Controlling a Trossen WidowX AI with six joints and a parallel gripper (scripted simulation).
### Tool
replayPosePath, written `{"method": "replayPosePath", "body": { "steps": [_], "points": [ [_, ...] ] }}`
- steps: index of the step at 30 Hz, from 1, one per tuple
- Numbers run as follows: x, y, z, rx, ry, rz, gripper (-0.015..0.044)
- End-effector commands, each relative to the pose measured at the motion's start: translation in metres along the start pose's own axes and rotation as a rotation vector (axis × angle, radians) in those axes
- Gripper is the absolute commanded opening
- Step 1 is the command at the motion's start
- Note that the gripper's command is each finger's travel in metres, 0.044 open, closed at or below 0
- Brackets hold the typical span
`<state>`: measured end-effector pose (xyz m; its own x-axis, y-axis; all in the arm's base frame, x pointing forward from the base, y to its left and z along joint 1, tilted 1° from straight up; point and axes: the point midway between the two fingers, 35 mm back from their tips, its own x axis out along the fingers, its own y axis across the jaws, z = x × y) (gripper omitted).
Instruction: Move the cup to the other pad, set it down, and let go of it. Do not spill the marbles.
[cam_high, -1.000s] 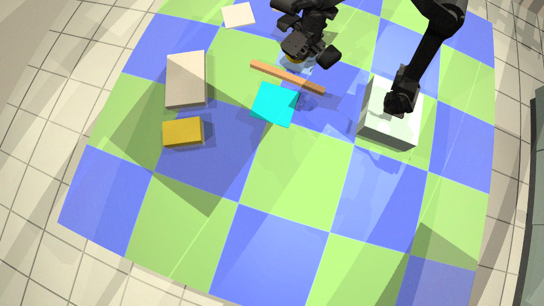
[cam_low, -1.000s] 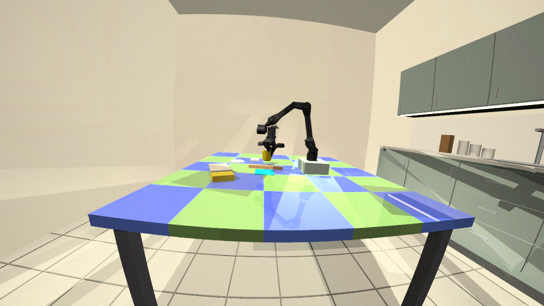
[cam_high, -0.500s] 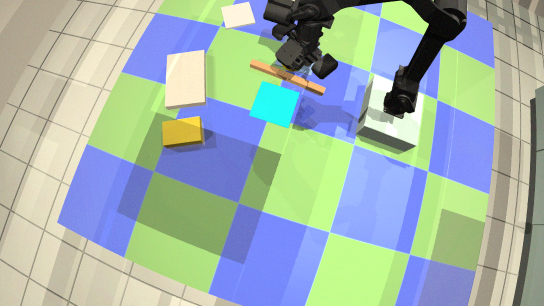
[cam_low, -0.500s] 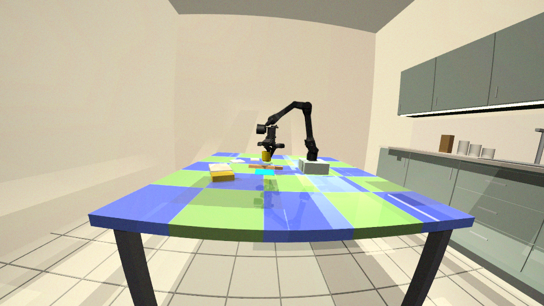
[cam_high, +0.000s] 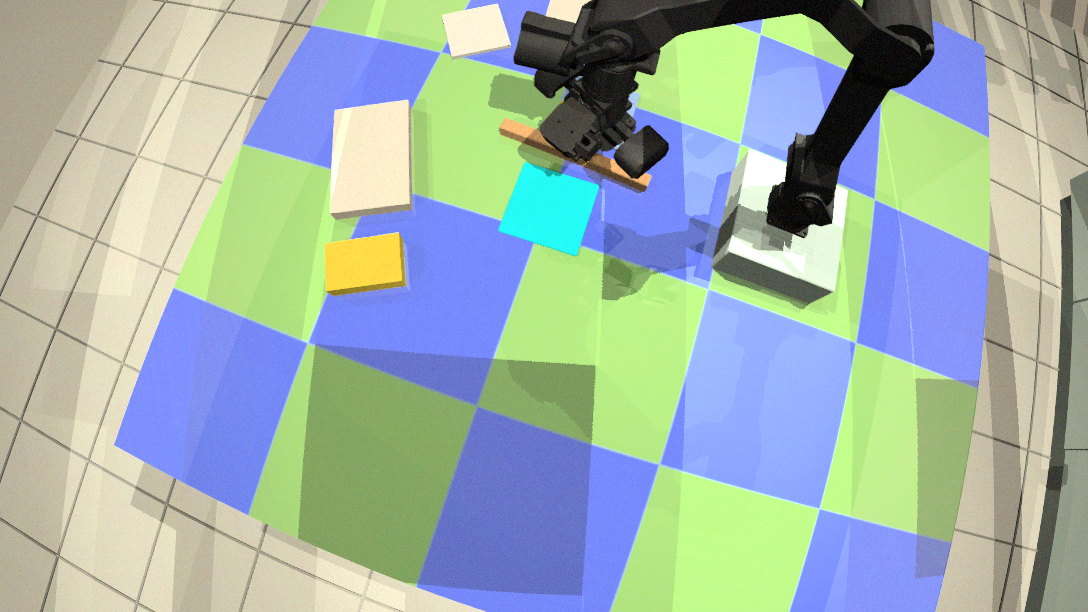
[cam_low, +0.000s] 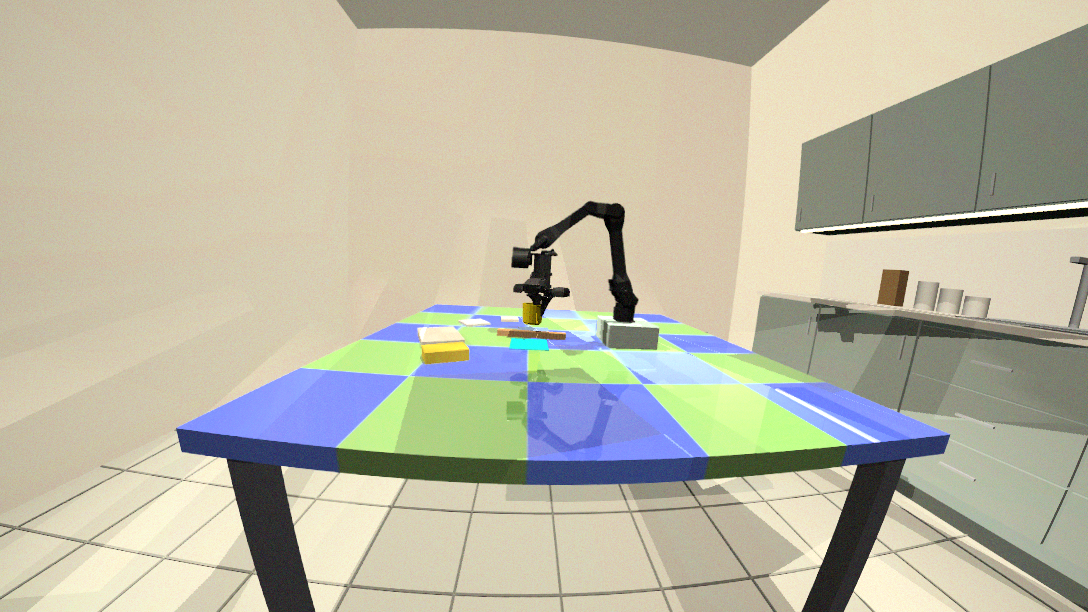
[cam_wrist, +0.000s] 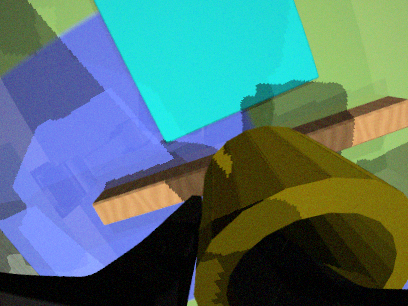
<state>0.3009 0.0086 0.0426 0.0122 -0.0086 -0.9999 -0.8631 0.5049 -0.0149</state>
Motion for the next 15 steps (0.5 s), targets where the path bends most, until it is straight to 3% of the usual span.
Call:
{"method": "replayPosePath", "body": {
  "steps": [1,15],
  "points": [
    [-0.001,0.005,0.01,0.001,-0.002,0.001,0.0],
    [-0.002,0.018,0.038,0.001,-0.005,0.002,0.0]
  ]
}}
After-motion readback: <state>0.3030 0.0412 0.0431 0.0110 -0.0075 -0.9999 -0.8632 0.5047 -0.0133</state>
